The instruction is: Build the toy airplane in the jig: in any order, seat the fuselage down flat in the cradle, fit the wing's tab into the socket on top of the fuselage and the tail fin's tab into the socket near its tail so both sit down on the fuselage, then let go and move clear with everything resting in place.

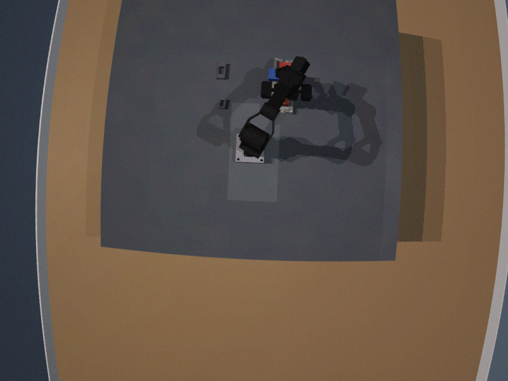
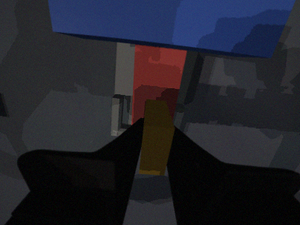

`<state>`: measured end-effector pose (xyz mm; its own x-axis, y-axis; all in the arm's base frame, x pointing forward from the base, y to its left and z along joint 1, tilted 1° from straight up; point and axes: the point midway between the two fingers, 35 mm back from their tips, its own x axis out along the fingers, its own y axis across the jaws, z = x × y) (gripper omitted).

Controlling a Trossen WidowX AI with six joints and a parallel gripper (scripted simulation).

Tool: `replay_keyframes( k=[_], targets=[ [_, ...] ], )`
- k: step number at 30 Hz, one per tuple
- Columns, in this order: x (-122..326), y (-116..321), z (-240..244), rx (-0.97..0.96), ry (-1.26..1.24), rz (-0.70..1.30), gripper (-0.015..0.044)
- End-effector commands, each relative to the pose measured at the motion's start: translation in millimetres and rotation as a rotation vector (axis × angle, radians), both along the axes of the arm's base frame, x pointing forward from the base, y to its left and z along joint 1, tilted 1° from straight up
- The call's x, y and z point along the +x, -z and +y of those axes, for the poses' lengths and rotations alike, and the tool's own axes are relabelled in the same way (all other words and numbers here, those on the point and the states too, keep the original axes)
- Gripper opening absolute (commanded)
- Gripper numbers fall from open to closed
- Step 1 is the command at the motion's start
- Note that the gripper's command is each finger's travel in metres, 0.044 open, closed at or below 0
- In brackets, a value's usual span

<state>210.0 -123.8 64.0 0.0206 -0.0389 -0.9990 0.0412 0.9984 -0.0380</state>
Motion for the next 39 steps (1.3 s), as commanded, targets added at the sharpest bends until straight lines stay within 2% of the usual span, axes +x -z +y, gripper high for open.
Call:
replay_keyframes(
  k=[1, 9, 19, 27, 39],
  targets=[
    [0.1, -0.4, -0.1, -0.001, 0.0, -0.001, 0.0052],
    [0.1, -0.4, -0.1, -0.001, 0.0, -0.001, 0.026],
    [0.4, -2.4, -0.2, -0.001, 0.0, -0.001, 0.026],
    [-1.1, -88.7, 2.5, 0.004, -0.005, 0.002, 0.026],
    [1.3, -91.0, 0.2, 0.004, -0.006, 0.002, 0.026]
  ],
)
